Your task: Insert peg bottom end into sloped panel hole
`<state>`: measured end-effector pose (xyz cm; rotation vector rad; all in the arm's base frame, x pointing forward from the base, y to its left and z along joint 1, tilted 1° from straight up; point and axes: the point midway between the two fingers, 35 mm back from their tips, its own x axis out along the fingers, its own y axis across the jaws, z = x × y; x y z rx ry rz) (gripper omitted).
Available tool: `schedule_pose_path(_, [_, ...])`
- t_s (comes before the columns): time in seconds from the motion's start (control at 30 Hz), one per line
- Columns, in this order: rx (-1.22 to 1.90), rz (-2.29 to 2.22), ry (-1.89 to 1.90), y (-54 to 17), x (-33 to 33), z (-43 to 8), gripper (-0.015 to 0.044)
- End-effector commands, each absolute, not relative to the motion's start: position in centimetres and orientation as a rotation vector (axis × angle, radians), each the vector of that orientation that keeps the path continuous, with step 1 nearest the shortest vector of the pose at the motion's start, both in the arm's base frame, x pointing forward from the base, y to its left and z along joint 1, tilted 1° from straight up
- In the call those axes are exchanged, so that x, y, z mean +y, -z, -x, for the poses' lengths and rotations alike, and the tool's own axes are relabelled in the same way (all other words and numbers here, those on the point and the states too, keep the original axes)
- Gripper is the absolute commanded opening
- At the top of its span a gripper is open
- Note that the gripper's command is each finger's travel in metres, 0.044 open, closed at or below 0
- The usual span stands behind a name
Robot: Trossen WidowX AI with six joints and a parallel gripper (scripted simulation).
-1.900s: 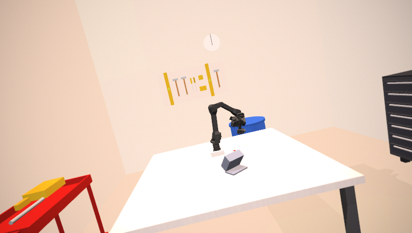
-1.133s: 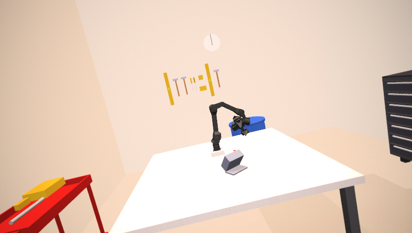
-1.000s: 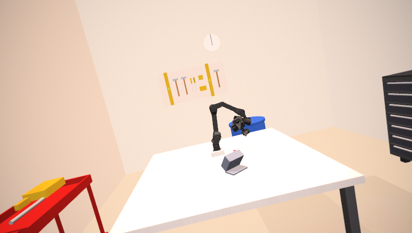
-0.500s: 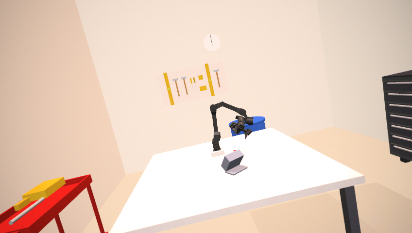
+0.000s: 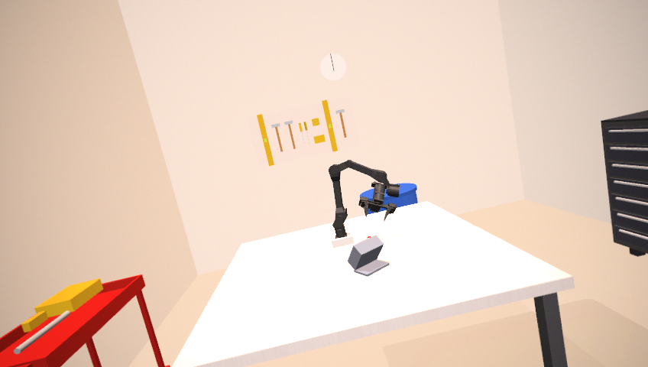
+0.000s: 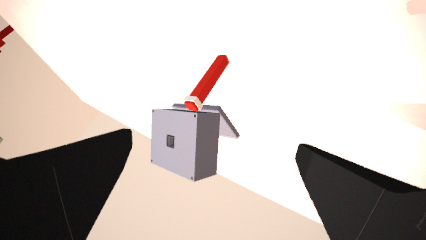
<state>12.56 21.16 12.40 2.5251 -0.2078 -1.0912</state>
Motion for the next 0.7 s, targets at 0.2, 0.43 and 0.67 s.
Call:
schedule_pose_path(0.2, [-0.53, -2.723, 1.319, -11.6, 20.4, -14.2, 0.044])
schedule_pose_path(0.43, [-0.804, -2.83, 1.466, -11.1, 19.8, -15.1, 0.044])
schedule_pose_path(0.67, [-1.119, -2.904, 1.595, -10.6, 19.3, -16.1, 0.044])
